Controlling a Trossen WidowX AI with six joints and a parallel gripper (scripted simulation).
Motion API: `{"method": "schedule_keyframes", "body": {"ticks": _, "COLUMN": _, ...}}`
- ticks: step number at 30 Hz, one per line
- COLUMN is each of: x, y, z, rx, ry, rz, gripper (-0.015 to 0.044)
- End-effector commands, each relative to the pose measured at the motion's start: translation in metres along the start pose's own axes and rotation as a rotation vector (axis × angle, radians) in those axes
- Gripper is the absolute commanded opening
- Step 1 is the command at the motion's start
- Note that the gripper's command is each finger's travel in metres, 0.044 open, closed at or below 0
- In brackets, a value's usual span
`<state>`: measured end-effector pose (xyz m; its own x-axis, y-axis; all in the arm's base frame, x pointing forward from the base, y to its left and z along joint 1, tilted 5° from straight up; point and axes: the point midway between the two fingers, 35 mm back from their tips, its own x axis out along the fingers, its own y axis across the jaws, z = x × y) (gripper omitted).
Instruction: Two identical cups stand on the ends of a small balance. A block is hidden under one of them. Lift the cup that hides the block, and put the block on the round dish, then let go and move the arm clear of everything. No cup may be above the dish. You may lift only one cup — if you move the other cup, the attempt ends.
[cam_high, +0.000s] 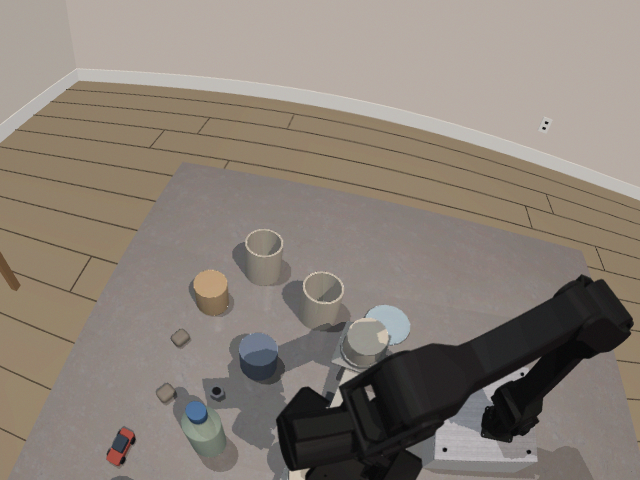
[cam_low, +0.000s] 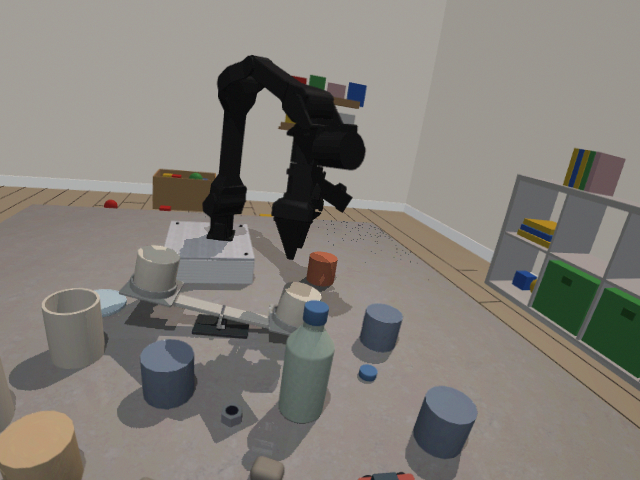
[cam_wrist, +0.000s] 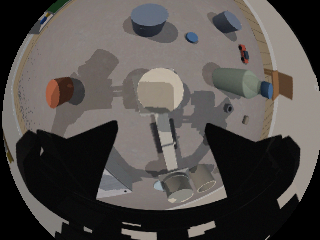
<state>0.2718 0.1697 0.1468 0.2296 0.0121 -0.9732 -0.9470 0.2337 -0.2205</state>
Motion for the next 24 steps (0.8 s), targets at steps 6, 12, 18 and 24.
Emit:
{"method": "schedule_keyframes", "body": {"ticks": 6, "x": 0.036, "y": -0.009, "z": 0.019, "rx": -0.218, "ry": 0.005, "rz": 0.127, "gripper": 0.044}}
{"method": "schedule_keyframes", "body": {"ticks": 12, "x": 0.042, "y": -0.009, "z": 0.019, "rx": -0.223, "ry": 0.005, "rz": 0.13, "gripper": 0.044}}
{"method": "schedule_keyframes", "body": {"ticks": 18, "x": 0.052, "y": -0.007, "z": 0.019, "rx": -0.223, "ry": 0.005, "rz": 0.13, "gripper": 0.044}}
{"method": "schedule_keyframes", "body": {"ticks": 24, "x": 0.061, "y": -0.007, "z": 0.019, "rx": -0.222, "ry": 0.005, "rz": 0.13, "gripper": 0.044}}
